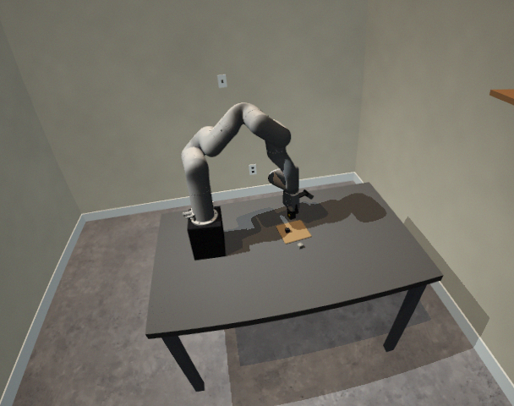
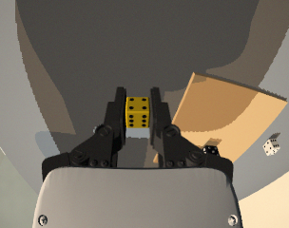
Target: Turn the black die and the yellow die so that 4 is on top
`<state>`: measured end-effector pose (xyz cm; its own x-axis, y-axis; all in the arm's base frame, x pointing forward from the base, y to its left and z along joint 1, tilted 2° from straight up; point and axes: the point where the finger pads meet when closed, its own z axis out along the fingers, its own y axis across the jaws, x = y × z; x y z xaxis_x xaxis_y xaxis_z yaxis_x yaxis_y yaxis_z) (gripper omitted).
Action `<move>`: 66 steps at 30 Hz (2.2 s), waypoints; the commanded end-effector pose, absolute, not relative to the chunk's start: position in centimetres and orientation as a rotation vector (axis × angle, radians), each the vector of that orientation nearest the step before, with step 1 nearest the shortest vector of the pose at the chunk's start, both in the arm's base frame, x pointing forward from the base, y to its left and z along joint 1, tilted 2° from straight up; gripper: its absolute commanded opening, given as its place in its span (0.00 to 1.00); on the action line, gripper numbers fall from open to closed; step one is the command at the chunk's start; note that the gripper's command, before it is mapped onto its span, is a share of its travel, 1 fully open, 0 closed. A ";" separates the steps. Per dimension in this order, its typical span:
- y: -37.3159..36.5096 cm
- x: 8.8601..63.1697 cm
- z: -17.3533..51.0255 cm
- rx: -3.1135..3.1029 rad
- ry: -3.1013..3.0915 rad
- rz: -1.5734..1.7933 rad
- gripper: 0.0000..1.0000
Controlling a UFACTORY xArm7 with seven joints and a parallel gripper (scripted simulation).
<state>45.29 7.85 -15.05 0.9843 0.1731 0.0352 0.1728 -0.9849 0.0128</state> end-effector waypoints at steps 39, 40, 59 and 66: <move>7.9 45.0 -4.9 3.120 0.272 0.062 0.15; 8.0 45.0 -4.9 3.119 0.283 0.062 0.15; 11.5 43.7 -6.0 2.896 1.163 0.060 0.15; 11.4 43.7 -6.1 2.911 1.172 0.136 0.15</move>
